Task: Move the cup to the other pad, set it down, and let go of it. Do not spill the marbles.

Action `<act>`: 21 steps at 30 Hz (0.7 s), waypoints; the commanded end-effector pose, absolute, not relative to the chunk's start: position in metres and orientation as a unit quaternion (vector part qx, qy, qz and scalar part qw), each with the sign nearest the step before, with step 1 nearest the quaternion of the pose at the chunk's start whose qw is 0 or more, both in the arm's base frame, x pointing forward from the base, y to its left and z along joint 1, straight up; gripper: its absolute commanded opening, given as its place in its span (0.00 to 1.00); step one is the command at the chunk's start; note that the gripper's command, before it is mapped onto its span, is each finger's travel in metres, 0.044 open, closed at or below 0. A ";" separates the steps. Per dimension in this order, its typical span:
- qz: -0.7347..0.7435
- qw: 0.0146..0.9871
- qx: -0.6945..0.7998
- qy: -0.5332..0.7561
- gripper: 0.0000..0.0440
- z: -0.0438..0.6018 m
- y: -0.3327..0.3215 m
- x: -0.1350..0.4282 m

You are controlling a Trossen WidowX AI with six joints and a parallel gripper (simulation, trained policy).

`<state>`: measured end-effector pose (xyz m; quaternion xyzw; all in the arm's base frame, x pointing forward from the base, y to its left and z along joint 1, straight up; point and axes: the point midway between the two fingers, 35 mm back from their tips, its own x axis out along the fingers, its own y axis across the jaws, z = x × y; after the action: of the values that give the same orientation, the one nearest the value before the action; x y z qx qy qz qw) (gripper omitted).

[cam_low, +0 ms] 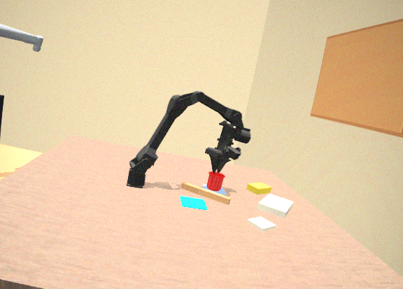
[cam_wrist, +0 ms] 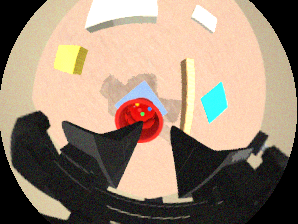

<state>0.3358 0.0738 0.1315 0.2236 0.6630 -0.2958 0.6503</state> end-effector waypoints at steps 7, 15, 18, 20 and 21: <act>-0.306 0.636 0.204 0.678 0.43 0.095 0.071 0.332; -0.294 0.632 0.185 0.692 0.42 0.066 0.071 0.329; -0.284 0.635 0.176 0.697 0.26 0.058 0.070 0.328; -0.279 0.637 0.170 0.699 0.15 0.055 0.069 0.327; -0.277 0.637 0.167 0.699 0.10 0.054 0.069 0.327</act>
<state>0.3317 0.0711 0.0639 0.1805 0.6903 -0.2789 0.6427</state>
